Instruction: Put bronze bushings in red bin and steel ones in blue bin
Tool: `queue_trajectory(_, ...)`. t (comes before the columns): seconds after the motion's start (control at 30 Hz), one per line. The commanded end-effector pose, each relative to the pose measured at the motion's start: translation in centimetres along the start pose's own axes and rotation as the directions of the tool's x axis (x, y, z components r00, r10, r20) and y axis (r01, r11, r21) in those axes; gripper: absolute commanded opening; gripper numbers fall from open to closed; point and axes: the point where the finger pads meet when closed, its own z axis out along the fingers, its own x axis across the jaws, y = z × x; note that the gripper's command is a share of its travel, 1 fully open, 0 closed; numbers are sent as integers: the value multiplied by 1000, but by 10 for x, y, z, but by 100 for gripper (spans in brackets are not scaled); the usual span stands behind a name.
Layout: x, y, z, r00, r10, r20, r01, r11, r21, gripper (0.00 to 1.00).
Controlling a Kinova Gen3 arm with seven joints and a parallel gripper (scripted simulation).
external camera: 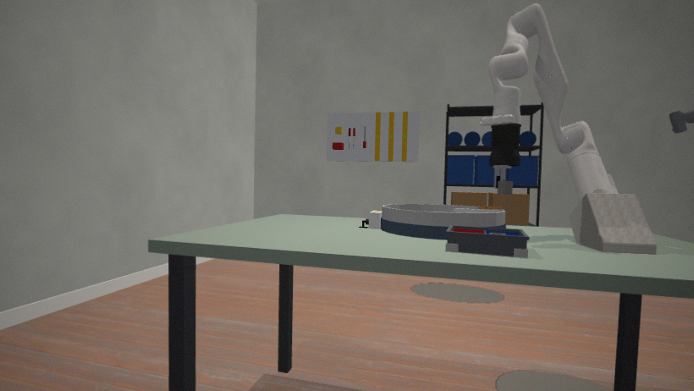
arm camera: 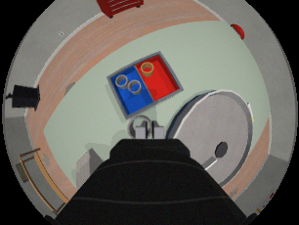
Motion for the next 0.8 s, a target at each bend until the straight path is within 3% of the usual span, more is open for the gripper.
queue_trajectory(0.0,-4,-11,7,1000,-17,-7,17,1000,-14,0)
queue_trajectory(0.03,-4,-11,7,1000,-17,-7,17,1000,-14,0)
queue_trajectory(0.2,-31,-57,8,990,-142,-5,142,990,-14,0)
queue_trajectory(0.77,-31,-58,7,990,-141,-4,141,990,-13,0)
